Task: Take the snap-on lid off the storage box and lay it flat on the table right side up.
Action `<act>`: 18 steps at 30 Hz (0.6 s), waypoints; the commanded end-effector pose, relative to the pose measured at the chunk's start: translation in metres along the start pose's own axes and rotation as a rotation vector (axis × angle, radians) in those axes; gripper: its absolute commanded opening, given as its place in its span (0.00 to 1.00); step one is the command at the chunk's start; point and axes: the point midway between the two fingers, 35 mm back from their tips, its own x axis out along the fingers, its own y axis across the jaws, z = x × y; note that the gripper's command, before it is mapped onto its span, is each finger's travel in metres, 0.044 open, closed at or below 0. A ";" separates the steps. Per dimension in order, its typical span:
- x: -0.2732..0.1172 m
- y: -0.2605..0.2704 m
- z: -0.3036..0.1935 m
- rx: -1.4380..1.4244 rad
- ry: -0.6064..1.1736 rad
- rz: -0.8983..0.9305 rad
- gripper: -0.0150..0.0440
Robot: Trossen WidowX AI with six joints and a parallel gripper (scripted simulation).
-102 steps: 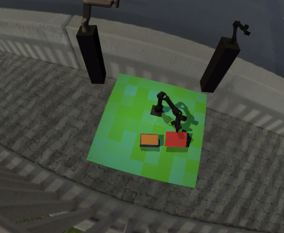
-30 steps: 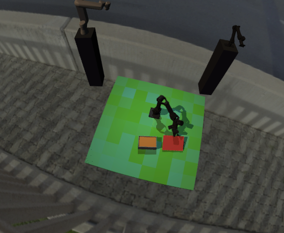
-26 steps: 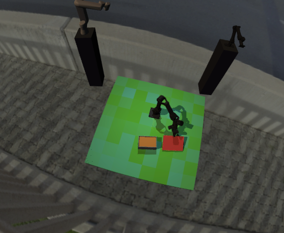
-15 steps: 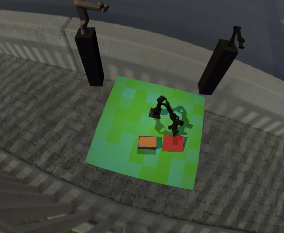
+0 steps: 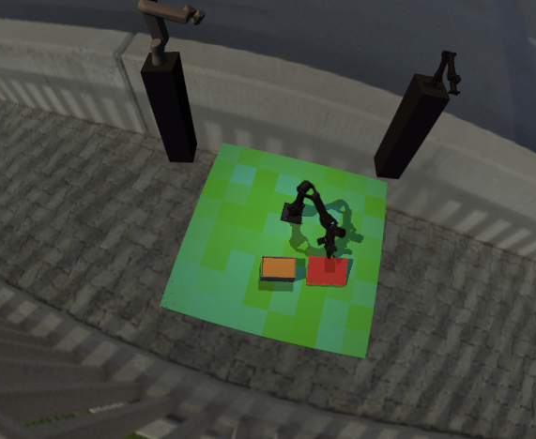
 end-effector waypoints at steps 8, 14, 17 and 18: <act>0.008 -0.015 0.002 -0.015 -0.006 -0.019 0.25; 0.011 -0.018 0.002 -0.015 -0.006 -0.019 0.25; 0.006 -0.006 -0.001 -0.007 -0.002 -0.006 0.34; 0.006 -0.005 -0.002 -0.012 -0.005 -0.015 0.39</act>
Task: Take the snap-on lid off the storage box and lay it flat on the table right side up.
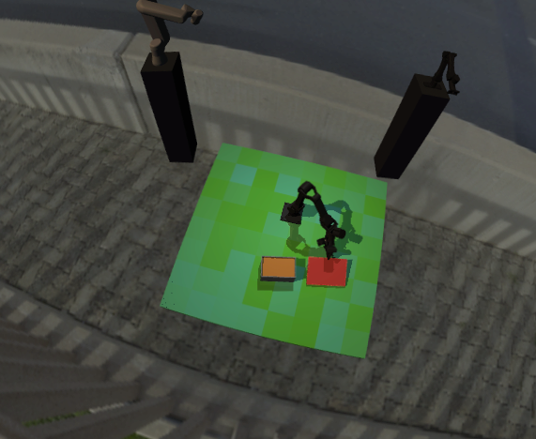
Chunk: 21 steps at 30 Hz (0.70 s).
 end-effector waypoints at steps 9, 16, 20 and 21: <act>-0.001 0.002 -0.001 -0.013 -0.004 -0.020 0.72; -0.011 -0.007 0.000 -0.013 -0.004 -0.022 1.00; -0.017 -0.012 0.000 -0.013 -0.004 -0.023 1.00; -0.018 -0.013 0.000 -0.013 -0.004 -0.023 1.00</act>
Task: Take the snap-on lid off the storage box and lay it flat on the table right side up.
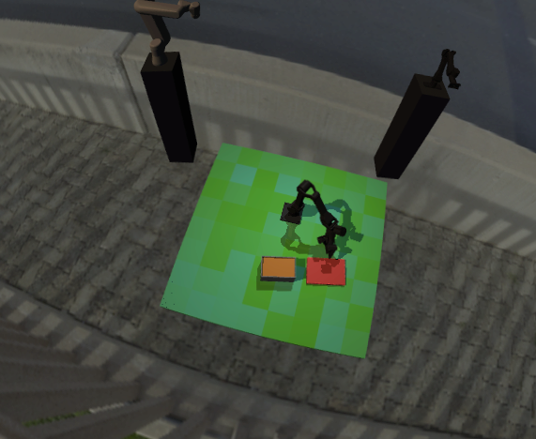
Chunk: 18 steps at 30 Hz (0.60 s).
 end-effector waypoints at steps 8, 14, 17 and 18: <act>-0.017 -0.017 0.001 0.001 -0.005 -0.005 1.00; -0.026 -0.024 0.001 0.001 -0.005 -0.006 1.00; -0.030 -0.028 0.001 0.001 -0.005 -0.007 1.00; -0.032 -0.030 0.001 0.001 -0.005 -0.007 1.00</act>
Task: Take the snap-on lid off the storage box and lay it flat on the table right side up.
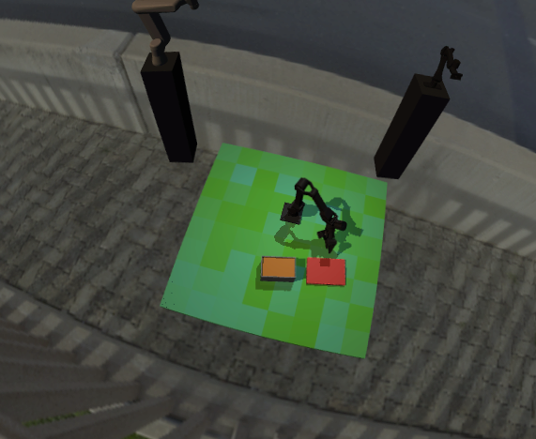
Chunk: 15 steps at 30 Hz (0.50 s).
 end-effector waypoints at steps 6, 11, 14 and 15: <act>-0.013 -0.013 0.002 0.000 -0.005 -0.004 1.00; -0.017 -0.004 0.000 0.001 -0.005 -0.003 1.00; -0.022 -0.001 0.000 0.001 -0.005 -0.004 1.00; -0.024 0.000 0.000 0.001 -0.005 -0.004 1.00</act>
